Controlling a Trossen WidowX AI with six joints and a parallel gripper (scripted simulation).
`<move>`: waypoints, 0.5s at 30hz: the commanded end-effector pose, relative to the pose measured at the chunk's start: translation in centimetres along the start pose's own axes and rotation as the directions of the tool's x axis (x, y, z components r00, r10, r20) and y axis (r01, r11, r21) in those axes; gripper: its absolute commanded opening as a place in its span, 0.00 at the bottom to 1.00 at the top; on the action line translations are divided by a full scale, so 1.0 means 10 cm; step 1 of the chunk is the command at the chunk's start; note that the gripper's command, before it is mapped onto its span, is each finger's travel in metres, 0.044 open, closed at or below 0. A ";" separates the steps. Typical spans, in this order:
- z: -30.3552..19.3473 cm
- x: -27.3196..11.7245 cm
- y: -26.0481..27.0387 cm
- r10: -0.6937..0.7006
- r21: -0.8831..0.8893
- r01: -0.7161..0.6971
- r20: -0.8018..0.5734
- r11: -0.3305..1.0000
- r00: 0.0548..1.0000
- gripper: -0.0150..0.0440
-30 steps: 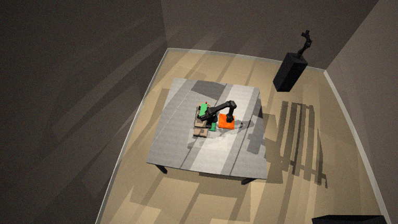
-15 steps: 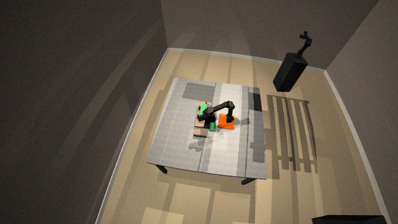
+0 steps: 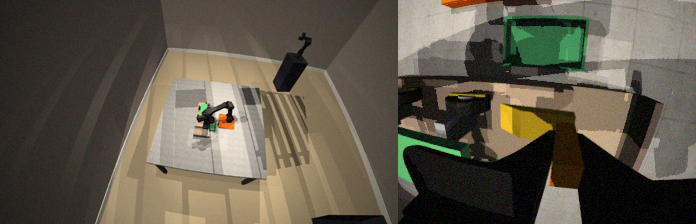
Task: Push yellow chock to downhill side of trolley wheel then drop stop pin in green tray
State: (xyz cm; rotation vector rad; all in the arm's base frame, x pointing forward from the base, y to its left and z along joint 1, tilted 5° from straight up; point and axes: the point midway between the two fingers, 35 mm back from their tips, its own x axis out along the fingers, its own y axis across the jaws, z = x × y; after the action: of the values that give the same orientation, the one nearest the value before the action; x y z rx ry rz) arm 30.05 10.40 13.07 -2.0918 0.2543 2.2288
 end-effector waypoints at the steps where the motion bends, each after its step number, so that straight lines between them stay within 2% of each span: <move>1: 0.01 0.11 0.01 0.011 -0.007 -0.011 0.007 1.000 1.000 0.25; 15: 0.01 0.39 0.03 0.011 -0.007 -0.011 0.007 1.000 1.000 0.25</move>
State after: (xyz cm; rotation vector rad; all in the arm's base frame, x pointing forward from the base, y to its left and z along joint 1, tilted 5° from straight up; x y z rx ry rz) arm 29.96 10.21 9.99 -2.0915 0.2539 2.2291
